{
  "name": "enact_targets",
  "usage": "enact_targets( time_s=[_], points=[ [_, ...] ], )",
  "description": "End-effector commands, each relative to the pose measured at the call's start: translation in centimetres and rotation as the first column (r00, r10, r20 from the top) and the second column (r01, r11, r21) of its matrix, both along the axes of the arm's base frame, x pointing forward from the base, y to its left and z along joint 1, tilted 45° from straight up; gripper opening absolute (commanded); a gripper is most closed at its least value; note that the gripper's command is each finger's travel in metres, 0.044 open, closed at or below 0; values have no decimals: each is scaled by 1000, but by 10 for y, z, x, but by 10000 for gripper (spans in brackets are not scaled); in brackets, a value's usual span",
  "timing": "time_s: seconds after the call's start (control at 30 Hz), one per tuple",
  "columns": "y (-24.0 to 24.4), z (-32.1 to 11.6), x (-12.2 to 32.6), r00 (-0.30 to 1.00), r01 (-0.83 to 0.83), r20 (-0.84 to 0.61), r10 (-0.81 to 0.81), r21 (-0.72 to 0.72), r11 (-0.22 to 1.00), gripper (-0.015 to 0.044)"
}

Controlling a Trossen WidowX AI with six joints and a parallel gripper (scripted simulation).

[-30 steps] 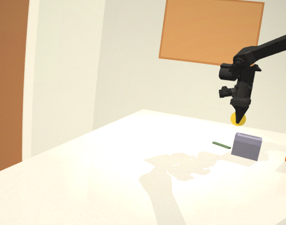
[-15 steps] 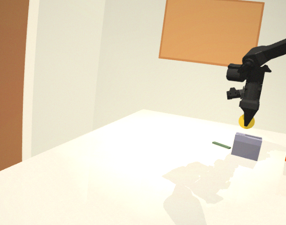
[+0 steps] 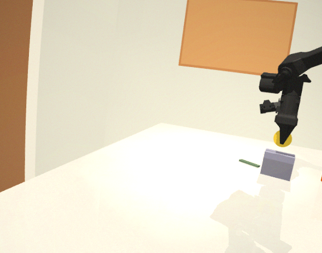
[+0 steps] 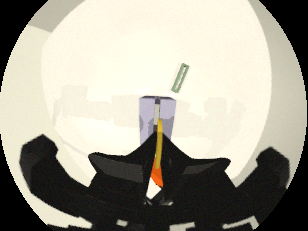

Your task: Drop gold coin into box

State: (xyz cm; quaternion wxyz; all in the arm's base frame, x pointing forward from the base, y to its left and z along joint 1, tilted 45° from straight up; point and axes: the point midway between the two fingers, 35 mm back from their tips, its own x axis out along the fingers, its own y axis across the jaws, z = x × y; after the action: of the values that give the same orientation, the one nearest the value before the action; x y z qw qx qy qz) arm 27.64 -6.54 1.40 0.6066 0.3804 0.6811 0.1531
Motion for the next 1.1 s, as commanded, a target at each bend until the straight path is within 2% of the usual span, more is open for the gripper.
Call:
enact_targets(
  time_s=[0.0, 1.07],
  points=[
    [-1, 0, 1, 1000, 0, 2, 0, -1, 1000, 0],
    [5, -1, -2, 1000, 4, -4, -4, -1, 1000, 0]
  ],
)
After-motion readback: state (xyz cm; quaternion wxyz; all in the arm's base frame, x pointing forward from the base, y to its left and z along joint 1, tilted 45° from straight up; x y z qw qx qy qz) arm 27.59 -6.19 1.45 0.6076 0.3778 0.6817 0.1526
